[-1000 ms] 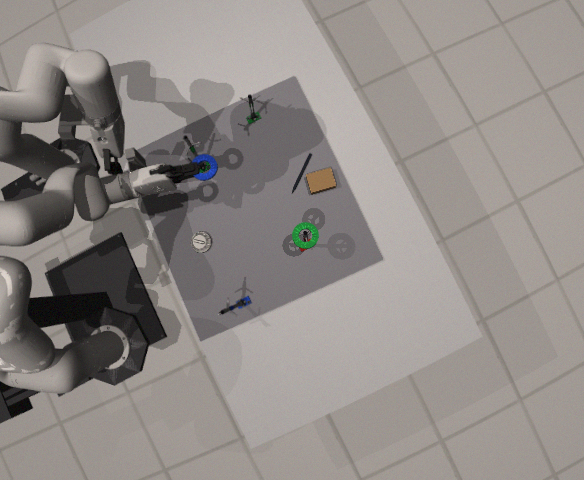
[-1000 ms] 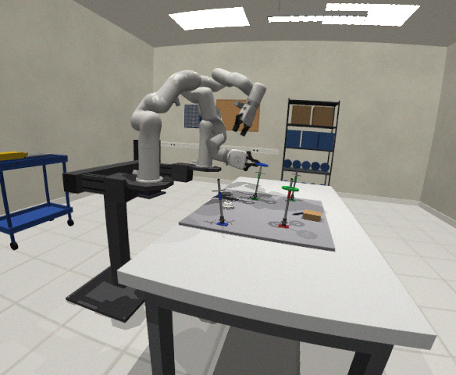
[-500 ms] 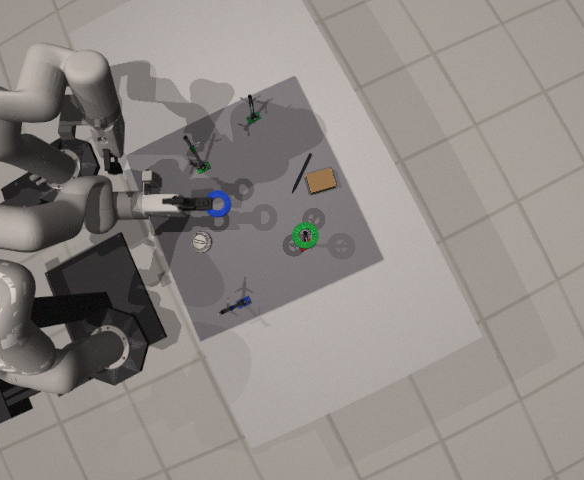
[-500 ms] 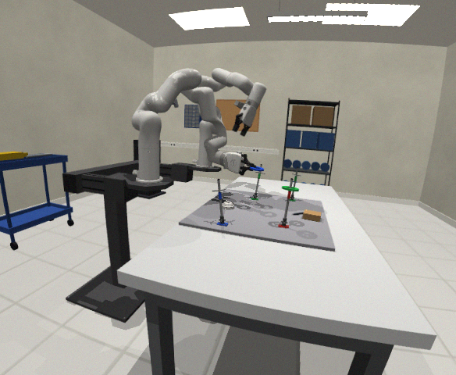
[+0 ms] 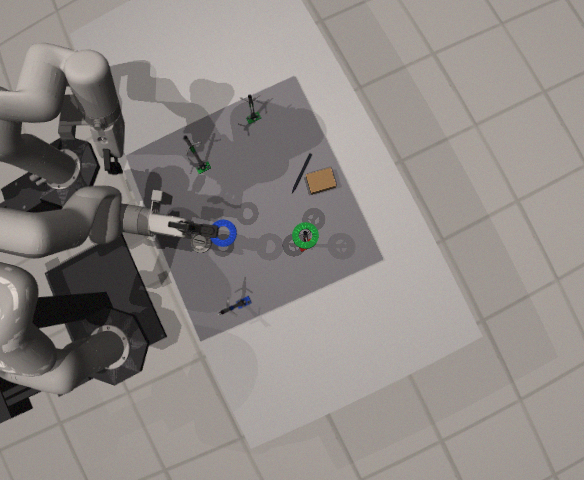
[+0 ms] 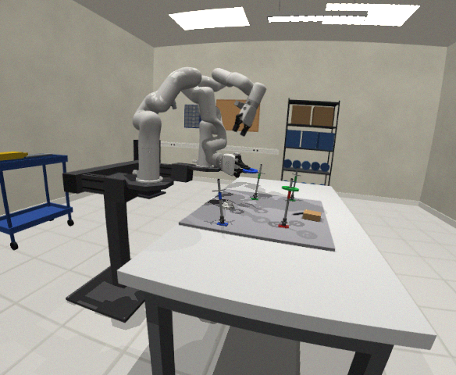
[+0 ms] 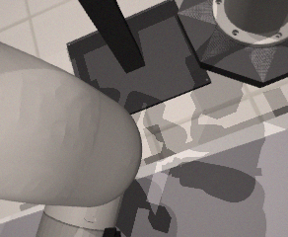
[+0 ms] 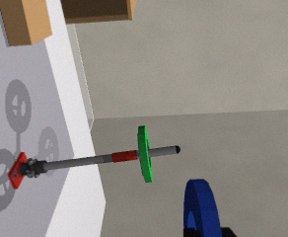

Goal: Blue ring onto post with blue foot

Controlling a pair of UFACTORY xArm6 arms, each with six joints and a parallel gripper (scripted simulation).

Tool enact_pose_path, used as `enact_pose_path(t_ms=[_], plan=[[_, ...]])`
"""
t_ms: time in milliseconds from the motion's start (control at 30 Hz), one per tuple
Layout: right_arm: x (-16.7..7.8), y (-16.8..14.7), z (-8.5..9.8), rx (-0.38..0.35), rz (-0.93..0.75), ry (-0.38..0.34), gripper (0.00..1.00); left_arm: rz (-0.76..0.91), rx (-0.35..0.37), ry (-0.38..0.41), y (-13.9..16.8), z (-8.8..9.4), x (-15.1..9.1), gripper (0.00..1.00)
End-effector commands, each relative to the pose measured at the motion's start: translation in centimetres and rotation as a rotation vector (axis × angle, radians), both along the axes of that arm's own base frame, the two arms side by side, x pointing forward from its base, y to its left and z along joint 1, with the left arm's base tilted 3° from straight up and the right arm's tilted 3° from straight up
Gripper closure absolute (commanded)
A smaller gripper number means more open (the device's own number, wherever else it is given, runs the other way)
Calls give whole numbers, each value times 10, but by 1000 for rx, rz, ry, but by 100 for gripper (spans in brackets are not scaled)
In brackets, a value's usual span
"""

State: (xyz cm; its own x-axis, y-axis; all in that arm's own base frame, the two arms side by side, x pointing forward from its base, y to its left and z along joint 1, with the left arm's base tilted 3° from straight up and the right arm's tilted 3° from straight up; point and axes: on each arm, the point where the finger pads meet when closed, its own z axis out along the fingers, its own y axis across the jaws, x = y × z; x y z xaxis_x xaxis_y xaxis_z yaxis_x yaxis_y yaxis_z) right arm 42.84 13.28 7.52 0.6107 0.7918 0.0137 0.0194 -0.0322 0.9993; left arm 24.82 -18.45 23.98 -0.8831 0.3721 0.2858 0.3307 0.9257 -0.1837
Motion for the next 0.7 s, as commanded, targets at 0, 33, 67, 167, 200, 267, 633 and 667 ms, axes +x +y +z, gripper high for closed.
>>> enact_pose_path(t_ms=[0,33,67,167,200,267,633,667], plan=[[-10,-26,2,4,-65,-22,100,0,-1,-2,0,1,1,0],[-13,-34,3,4,-83,-29,100,0,-1,-2,0,1,1,0],[-17,-41,3,4,-101,-35,100,0,-1,-2,0,1,1,0],[-27,-62,6,3,-154,-55,100,0,-1,-2,0,1,1,0],[-30,-69,7,3,-172,-61,100,0,-1,-2,0,1,1,0],[-30,-69,7,3,-172,-61,100,0,-1,-2,0,1,1,0],[-73,-136,19,-19,-346,-136,100,0,-1,-2,0,1,1,0],[-78,-142,20,-22,-363,-144,100,0,-1,-2,0,1,1,0]])
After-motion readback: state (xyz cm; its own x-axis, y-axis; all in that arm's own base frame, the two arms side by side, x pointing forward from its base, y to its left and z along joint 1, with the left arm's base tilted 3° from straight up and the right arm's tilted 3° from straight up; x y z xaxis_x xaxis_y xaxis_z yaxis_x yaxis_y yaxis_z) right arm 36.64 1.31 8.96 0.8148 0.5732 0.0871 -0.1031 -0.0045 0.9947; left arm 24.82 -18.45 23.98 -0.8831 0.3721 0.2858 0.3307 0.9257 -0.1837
